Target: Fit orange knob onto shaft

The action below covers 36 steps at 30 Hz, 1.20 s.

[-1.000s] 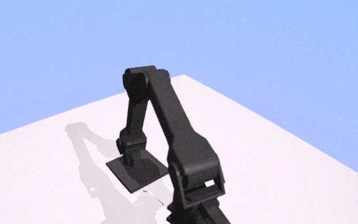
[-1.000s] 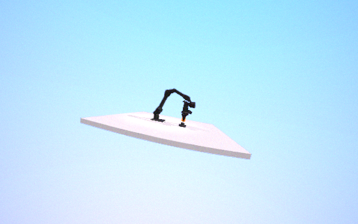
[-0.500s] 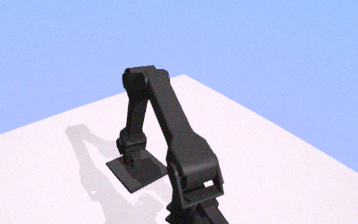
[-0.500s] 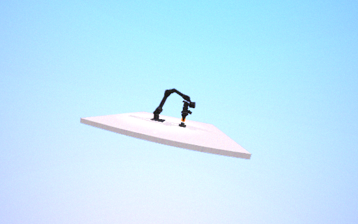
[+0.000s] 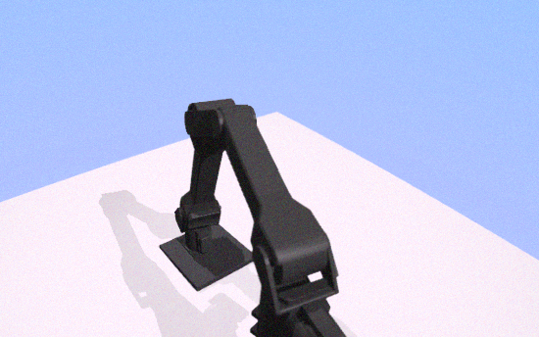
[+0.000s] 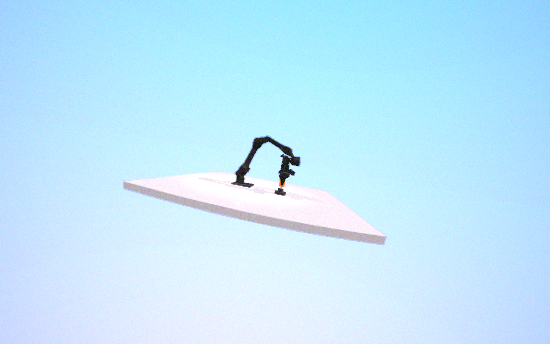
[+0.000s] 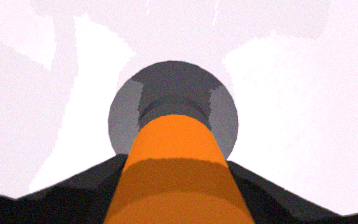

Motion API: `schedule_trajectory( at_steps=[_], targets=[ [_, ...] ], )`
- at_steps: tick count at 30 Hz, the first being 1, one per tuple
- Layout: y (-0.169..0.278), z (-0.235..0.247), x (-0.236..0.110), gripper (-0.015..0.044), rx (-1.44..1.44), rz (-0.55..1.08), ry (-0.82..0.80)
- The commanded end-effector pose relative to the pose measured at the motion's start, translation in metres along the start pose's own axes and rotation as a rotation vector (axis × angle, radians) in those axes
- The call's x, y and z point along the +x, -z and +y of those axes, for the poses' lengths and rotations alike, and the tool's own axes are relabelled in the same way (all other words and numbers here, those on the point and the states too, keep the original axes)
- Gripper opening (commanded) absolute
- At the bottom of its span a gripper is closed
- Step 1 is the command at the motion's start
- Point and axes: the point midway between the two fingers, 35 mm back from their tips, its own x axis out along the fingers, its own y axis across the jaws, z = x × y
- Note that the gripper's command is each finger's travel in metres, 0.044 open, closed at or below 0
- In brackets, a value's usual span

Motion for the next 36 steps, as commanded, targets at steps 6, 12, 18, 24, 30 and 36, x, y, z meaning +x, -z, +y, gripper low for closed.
schedule_trajectory(
  at_steps=[6, 12, 18, 24, 30, 36],
  targets=[
    [0.0004, 0.0003, -0.004, 0.0, 0.128, -0.001, 0.001],
    [0.0017, 0.0001, -0.0005, 0.0, 0.213, -0.001, 0.001],
    [0.0, -0.0005, -0.0017, 0.0, 0.213, -0.001, 0.001],
    [-0.0003, -0.0002, 0.0011, 0.0, 0.213, -0.001, 0.001],
    [0.0007, 0.0006, 0.0011, 0.0, 0.213, -0.001, 0.001],
    [0.0017, 0.0013, 0.0014, 0.0, 0.213, -0.001, 0.001]
  ],
)
